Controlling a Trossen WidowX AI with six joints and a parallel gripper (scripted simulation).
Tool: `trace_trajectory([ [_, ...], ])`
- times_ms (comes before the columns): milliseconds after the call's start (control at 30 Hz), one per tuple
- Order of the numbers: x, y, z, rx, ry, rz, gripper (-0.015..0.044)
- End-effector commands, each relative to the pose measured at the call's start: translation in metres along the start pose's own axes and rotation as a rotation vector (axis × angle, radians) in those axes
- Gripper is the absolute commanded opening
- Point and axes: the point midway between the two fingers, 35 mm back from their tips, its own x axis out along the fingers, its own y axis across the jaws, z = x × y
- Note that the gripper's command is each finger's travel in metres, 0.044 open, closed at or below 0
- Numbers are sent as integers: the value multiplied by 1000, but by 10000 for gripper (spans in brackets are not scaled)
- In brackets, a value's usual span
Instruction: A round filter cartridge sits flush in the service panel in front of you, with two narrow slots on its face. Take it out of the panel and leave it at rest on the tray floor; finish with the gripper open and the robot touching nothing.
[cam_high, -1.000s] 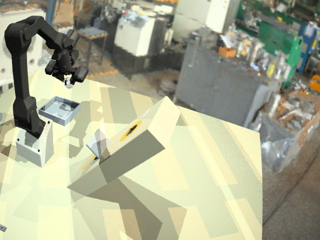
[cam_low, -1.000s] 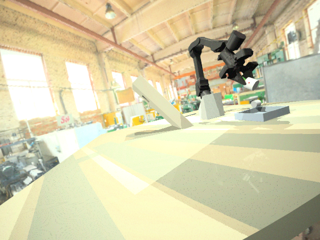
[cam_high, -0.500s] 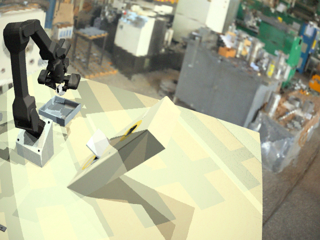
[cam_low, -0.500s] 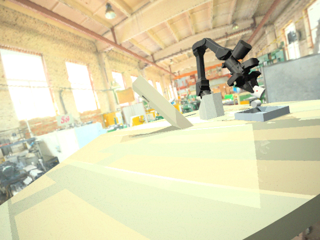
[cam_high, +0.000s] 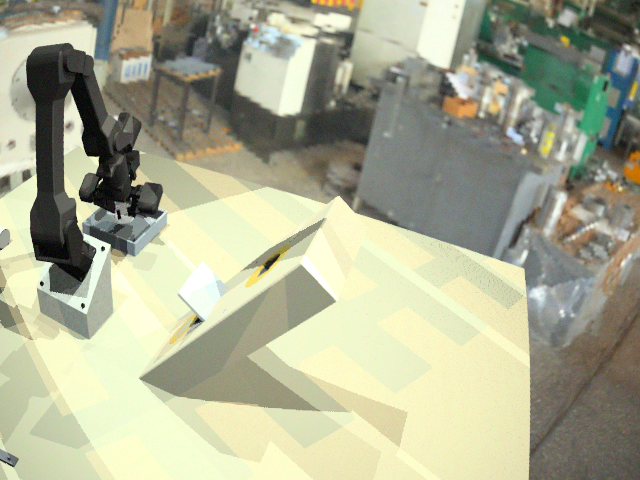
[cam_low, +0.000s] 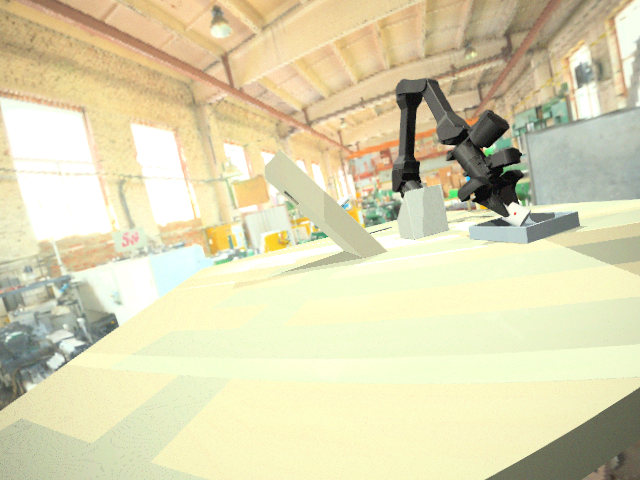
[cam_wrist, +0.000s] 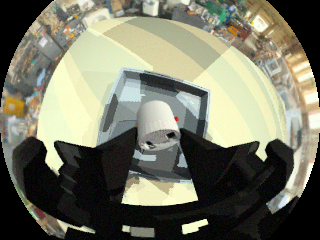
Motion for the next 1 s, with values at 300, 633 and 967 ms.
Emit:
trace_trajectory([
  [300, -1, 0, 2, -1, -4, 0, 289],
  [633, -8, 0, 7, -1, -4, 0, 440],
  [967, -49, 0, 31, 6, -6, 5, 440],
])
